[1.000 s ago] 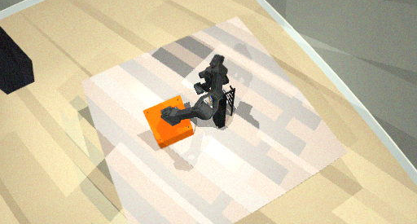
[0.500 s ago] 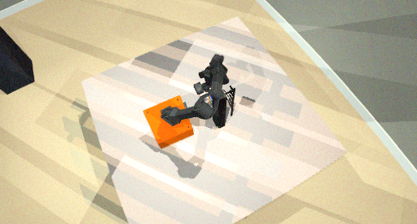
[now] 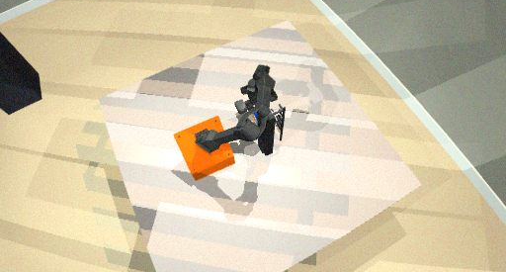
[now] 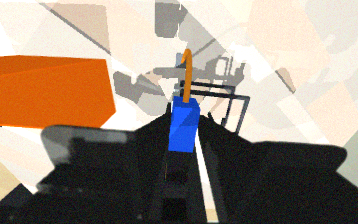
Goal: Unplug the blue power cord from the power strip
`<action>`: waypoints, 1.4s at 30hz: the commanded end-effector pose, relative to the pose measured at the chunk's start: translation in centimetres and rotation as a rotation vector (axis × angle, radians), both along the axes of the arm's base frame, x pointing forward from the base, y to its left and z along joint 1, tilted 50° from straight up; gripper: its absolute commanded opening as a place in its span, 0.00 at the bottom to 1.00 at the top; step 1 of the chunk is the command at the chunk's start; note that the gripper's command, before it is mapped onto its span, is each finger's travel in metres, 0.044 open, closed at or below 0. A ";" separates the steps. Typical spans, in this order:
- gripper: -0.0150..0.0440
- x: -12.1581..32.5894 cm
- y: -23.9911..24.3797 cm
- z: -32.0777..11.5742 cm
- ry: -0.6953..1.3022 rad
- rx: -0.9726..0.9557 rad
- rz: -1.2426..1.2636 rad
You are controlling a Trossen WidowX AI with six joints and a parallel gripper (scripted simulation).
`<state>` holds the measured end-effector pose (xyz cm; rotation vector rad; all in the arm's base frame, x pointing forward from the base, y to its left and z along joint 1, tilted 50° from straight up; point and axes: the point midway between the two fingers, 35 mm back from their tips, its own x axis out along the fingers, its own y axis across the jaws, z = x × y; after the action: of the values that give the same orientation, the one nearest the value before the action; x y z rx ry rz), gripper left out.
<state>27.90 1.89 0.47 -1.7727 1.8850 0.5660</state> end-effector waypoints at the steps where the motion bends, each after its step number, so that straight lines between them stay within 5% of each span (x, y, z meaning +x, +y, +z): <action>1: 0.25 0.3 2.6 -2.1 -0.008 0.069 0.002; 10: 0.25 0.3 3.8 -3.0 -0.007 0.069 0.002; 27: 1.00 0.5 4.4 -3.2 -0.006 0.067 0.003; 42: 1.00 0.7 8.2 -6.2 -0.007 0.069 0.002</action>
<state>28.68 9.97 -5.35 -1.7380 1.8273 0.6179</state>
